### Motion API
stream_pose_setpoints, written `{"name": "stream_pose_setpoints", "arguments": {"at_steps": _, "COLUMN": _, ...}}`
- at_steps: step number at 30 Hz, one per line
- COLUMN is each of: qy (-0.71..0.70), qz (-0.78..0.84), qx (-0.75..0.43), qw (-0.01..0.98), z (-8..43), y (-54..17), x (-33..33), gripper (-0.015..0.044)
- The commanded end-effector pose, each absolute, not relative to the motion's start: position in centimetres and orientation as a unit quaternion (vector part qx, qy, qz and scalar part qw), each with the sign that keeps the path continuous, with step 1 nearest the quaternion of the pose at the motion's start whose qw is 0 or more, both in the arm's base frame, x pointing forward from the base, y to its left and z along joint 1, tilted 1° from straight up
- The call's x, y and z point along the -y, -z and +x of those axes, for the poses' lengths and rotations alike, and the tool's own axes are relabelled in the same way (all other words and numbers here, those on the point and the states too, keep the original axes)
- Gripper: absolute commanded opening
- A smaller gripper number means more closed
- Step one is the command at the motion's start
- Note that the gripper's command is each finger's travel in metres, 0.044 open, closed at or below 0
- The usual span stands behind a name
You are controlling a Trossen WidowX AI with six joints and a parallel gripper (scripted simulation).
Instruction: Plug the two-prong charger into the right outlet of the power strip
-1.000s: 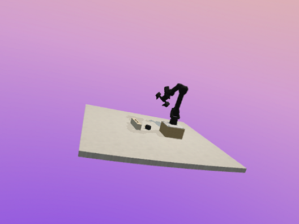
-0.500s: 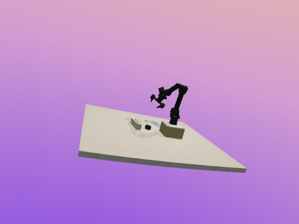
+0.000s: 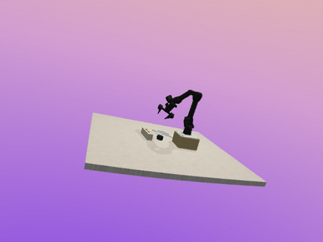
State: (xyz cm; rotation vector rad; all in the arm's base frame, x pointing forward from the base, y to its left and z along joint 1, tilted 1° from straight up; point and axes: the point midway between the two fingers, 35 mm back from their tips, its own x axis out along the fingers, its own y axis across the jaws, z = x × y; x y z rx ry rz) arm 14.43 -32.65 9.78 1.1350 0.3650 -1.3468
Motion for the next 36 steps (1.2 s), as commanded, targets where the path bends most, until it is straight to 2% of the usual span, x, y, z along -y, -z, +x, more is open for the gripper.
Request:
{"name": "stream_pose_setpoints", "arguments": {"at_steps": 1, "qy": 0.569, "qz": 0.495, "qx": -0.191, "qw": 0.627, "z": 15.8, "y": -8.9, "x": 31.4, "gripper": 0.044}}
{"name": "stream_pose_setpoints", "arguments": {"at_steps": 19, "qy": 0.498, "qz": 0.482, "qx": -0.324, "qw": 0.644, "z": 20.9, "y": -5.8, "x": 25.1, "gripper": 0.044}}
{"name": "stream_pose_setpoints", "arguments": {"at_steps": 36, "qy": 0.429, "qz": 0.447, "qx": -0.443, "qw": 0.647, "z": 23.6, "y": -3.5, "x": 18.4, "gripper": 0.044}}
